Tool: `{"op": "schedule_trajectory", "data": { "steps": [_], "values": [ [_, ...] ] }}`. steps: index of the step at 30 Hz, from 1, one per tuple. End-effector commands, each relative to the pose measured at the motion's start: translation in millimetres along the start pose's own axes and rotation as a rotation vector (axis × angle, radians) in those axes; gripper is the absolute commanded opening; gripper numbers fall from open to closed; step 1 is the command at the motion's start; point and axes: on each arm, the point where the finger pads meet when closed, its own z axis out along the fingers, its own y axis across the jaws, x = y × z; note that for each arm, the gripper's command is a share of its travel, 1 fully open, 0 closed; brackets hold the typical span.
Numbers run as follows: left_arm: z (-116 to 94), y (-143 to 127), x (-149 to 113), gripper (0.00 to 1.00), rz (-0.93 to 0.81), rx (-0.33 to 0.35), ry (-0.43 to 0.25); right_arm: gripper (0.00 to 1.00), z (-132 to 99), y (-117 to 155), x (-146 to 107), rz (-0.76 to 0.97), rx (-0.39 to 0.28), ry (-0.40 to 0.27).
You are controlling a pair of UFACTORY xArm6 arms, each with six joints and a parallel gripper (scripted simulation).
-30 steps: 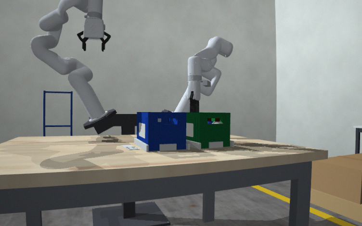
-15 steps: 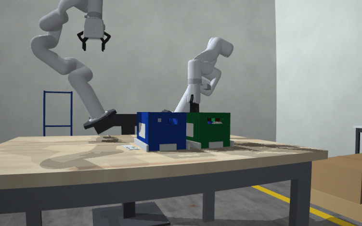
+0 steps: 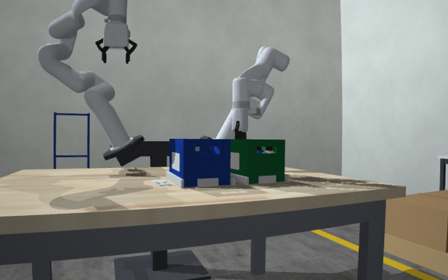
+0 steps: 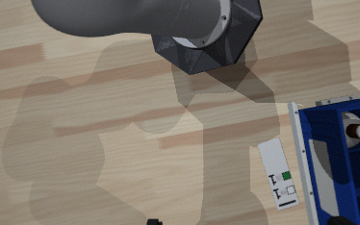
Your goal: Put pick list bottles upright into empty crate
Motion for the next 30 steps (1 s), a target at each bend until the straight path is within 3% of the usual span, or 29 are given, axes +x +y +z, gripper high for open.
{"op": "schedule_trajectory", "data": {
  "steps": [1, 6, 7, 30],
  "values": [
    [-0.7, 1.4, 0.7, 0.65, -0.001, -0.004, 0.001, 1.0, -0.8, 0.1, -0.3, 0.001, -0.002, -0.001],
    [-0.6, 1.4, 0.7, 0.65, -0.001, -0.004, 0.001, 1.0, -0.8, 0.1, -0.3, 0.001, -0.002, -0.001],
    [-4.0, 1.4, 0.7, 0.0, -0.001, -0.004, 0.001, 1.0, -0.8, 0.1, -0.3, 0.001, -0.002, -0.001],
    [-3.9, 1.4, 0.6, 0.0, -0.001, -0.004, 0.001, 1.0, -0.8, 0.1, -0.3, 0.001, -0.002, -0.001]
  ]
}}
